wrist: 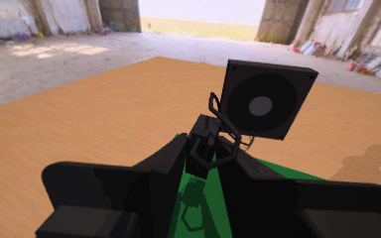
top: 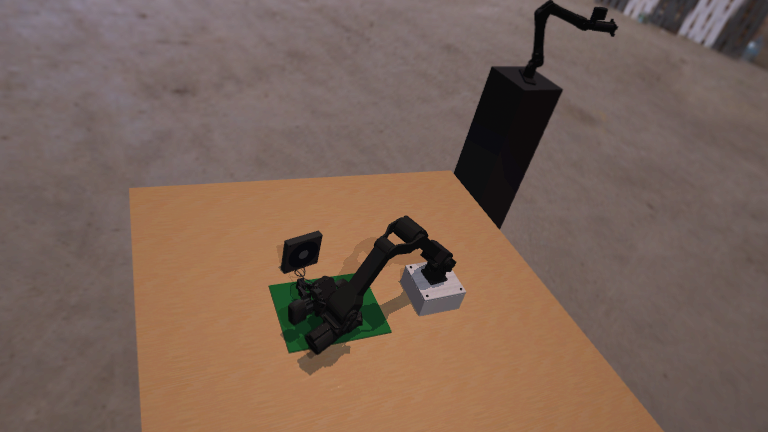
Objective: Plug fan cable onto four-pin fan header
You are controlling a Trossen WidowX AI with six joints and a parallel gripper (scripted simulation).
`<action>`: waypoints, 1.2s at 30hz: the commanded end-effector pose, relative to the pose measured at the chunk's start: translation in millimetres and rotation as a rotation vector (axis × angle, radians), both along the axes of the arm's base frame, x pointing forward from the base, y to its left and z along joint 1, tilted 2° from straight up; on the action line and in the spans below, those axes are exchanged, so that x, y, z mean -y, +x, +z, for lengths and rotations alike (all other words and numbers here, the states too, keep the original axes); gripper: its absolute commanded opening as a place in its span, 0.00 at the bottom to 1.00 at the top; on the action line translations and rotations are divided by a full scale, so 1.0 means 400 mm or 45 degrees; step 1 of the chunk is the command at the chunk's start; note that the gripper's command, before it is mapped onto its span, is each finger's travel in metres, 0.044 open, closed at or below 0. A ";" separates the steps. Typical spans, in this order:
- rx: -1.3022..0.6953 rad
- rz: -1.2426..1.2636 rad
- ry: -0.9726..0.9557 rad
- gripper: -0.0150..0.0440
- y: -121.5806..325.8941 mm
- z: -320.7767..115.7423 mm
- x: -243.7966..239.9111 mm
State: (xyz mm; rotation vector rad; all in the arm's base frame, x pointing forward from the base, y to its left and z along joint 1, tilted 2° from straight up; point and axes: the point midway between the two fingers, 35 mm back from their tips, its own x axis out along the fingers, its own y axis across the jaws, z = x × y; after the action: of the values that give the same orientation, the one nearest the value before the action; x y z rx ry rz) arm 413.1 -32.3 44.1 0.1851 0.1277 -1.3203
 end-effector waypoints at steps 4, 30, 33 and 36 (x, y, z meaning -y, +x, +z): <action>0.009 -0.001 0.006 0.25 0.002 -0.016 -0.001; 0.008 -0.001 0.006 0.25 0.005 -0.074 -0.003; 0.008 -0.001 0.006 0.25 0.006 -0.081 -0.003; 0.008 -0.001 0.006 0.25 0.006 -0.088 -0.004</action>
State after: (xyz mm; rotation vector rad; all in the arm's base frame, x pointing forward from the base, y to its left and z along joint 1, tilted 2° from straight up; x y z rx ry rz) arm 414.5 -31.4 11.6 0.1839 0.1283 -1.3204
